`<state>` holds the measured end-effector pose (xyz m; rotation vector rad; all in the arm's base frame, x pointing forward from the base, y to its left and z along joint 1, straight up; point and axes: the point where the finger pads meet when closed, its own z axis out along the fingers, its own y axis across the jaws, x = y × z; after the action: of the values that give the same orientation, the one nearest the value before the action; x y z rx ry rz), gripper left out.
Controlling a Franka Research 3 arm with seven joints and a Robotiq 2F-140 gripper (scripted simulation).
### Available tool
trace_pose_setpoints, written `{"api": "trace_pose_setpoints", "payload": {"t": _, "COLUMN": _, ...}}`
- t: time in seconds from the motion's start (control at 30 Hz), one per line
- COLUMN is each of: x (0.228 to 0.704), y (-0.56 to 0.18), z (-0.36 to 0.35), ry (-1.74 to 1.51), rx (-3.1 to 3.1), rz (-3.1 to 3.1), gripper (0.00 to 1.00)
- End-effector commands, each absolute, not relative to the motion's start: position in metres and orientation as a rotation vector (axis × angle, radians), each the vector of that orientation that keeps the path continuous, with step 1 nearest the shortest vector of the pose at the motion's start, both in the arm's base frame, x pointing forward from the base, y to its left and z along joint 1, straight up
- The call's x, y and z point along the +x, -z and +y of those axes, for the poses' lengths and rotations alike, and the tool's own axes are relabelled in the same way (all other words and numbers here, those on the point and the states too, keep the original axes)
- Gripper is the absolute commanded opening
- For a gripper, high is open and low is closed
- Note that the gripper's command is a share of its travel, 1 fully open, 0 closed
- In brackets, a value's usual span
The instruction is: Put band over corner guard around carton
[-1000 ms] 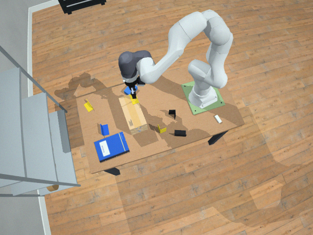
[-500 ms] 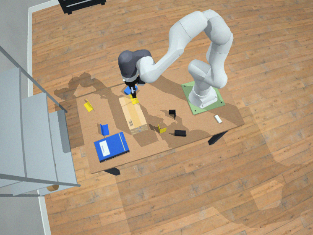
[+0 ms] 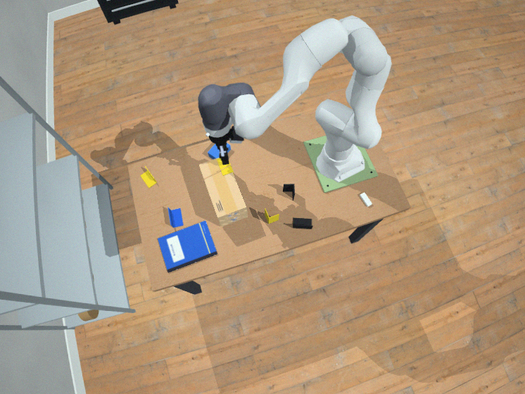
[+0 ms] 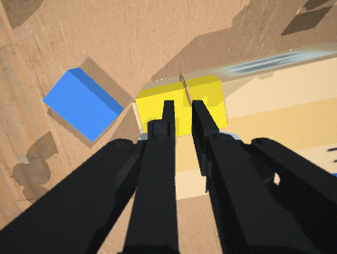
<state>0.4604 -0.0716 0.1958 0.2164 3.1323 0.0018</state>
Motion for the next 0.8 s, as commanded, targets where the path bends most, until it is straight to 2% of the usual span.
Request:
{"api": "trace_pose_setpoints", "payload": {"t": 0.0, "x": 0.46, "y": -0.197, "z": -0.073, "ry": 0.0, "rx": 0.223, "rz": 3.134, "gripper": 0.18}}
{"api": "trace_pose_setpoints", "payload": {"t": 0.17, "x": 0.47, "y": -0.195, "z": -0.069, "ry": -0.009, "rx": 0.158, "rz": 3.147, "gripper": 0.18}}
{"api": "trace_pose_setpoints", "payload": {"t": 0.33, "x": 0.538, "y": -0.191, "z": -0.046, "ry": -0.009, "rx": -0.252, "rz": 3.14, "gripper": 0.18}}
{"api": "trace_pose_setpoints", "payload": {"t": 0.4, "x": 0.551, "y": -0.192, "z": -0.041, "ry": -0.001, "rx": -0.327, "rz": 3.125, "gripper": 0.18}}
{"api": "trace_pose_setpoints", "payload": {"t": 0.77, "x": 0.552, "y": -0.192, "z": -0.041, "ry": 0.0, "rx": -0.331, "rz": 3.124, "gripper": 0.18}}
